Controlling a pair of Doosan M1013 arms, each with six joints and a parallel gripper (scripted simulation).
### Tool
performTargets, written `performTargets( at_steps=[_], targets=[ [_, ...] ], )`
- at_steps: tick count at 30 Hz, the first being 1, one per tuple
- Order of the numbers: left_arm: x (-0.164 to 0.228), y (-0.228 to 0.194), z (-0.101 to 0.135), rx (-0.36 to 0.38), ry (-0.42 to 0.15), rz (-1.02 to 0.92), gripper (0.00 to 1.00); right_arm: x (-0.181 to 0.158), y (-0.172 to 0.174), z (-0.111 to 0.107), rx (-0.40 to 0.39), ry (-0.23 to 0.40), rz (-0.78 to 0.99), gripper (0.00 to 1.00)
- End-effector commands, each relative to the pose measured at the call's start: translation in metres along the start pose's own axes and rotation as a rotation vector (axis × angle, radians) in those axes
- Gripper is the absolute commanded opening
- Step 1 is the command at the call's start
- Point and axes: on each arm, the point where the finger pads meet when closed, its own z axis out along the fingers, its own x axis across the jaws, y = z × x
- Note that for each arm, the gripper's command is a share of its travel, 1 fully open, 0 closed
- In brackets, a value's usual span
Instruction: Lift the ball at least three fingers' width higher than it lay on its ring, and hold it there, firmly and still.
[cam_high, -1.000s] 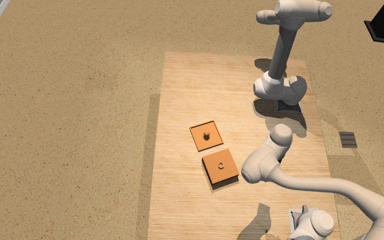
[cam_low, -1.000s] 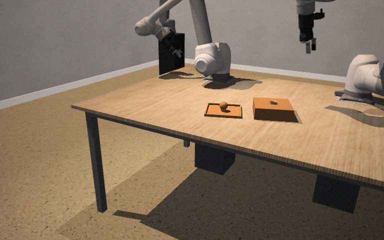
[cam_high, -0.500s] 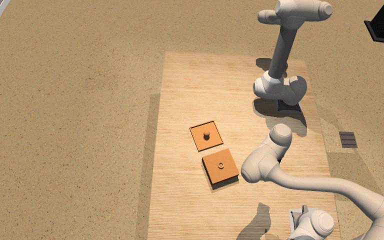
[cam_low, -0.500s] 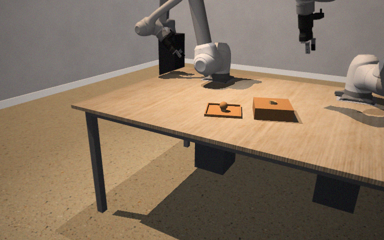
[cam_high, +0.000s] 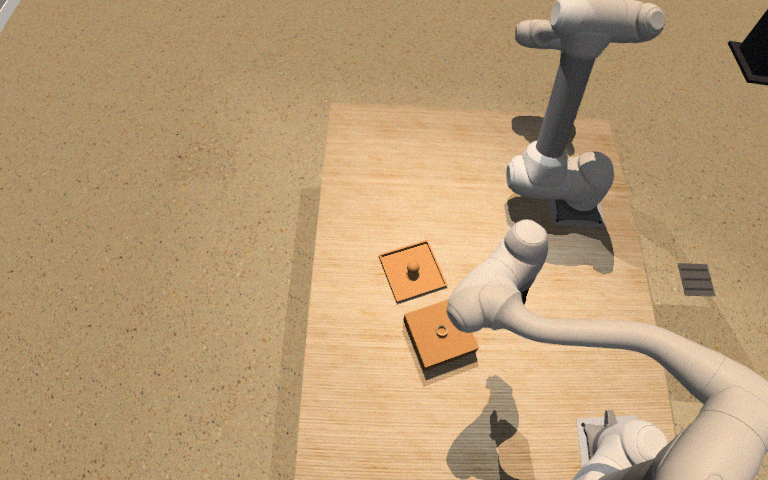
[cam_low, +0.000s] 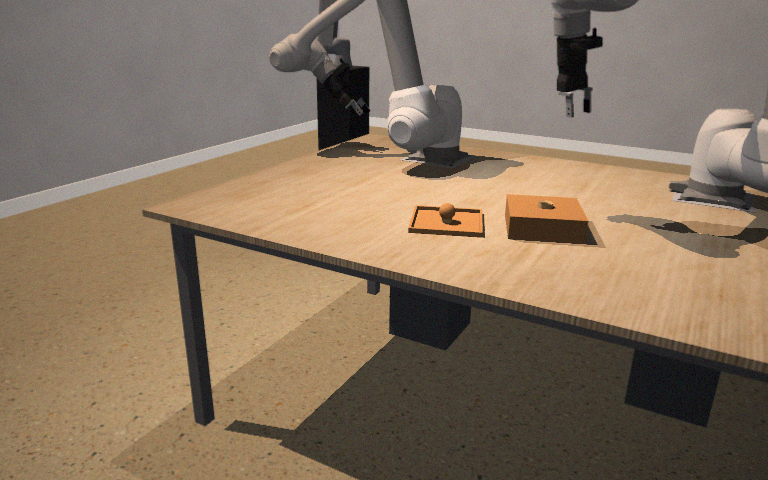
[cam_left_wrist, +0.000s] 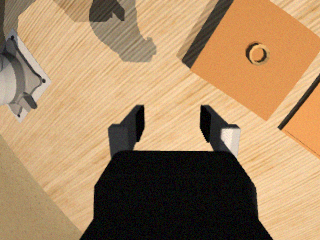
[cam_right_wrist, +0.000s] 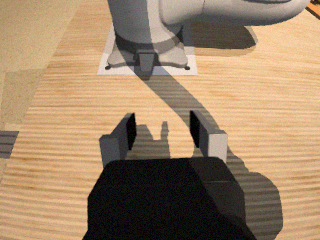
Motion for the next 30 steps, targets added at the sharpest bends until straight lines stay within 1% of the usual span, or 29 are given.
performTargets(
  at_steps=[1,13,15,16,18,22,30],
  targets=[
    [0.042,0.006,0.003,-0.001,0.017,0.096,1.00,0.000,0.000,0.000,-0.001,0.000,0.000,1.00],
    [0.156,0.024,0.025,0.011,0.067,0.372,1.00,0.000,0.000,0.000,-0.001,0.000,0.000,1.00],
    [0.156,0.024,0.025,0.011,0.067,0.372,1.00,0.000,0.000,0.000,-0.001,0.000,0.000,1.00],
    [0.184,0.028,0.033,0.016,0.078,0.439,1.00,0.000,0.000,0.000,-0.001,0.000,0.000,1.00],
    [0.196,0.031,0.036,0.018,0.083,0.469,1.00,0.000,0.000,0.000,-0.001,0.000,0.000,1.00],
    [0.233,0.037,0.048,0.027,0.099,0.562,1.00,0.000,0.000,0.000,-0.001,0.000,0.000,1.00],
    [0.305,0.051,0.076,0.048,0.129,0.745,1.00,0.000,0.000,0.000,-0.001,0.000,0.000,1.00]
  ],
)
